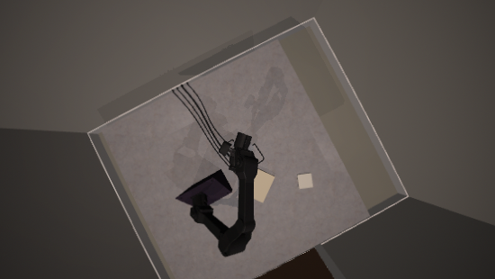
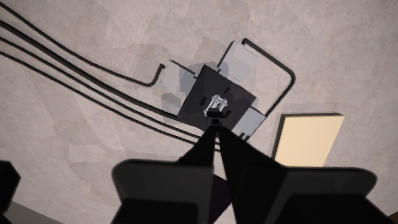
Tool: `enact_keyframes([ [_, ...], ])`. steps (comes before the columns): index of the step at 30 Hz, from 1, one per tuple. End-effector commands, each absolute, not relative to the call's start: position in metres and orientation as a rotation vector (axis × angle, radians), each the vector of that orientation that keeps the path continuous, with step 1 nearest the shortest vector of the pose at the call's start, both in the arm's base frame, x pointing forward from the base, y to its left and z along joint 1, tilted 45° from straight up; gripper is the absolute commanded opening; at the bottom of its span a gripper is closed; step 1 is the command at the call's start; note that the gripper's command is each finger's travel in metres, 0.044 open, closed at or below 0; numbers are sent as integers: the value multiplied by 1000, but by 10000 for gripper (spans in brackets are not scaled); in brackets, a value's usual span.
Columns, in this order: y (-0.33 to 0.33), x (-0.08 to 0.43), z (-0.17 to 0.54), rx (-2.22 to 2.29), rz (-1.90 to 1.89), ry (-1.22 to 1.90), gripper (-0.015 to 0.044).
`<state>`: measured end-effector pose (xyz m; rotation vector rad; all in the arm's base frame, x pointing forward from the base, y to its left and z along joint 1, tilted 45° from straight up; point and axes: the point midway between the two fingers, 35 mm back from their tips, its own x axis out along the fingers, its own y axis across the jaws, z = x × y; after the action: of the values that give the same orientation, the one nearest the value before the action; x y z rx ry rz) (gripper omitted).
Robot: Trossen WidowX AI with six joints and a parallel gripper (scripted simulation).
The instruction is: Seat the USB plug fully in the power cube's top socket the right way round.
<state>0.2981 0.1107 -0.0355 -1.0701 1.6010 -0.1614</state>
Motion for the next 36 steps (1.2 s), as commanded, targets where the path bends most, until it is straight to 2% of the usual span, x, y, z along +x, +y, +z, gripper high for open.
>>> enact_keyframes([
  [1, 111, 298, -36, -1147, -81, 1624, 0],
  [36, 111, 298, -36, -1814, 732, 1691, 0],
])
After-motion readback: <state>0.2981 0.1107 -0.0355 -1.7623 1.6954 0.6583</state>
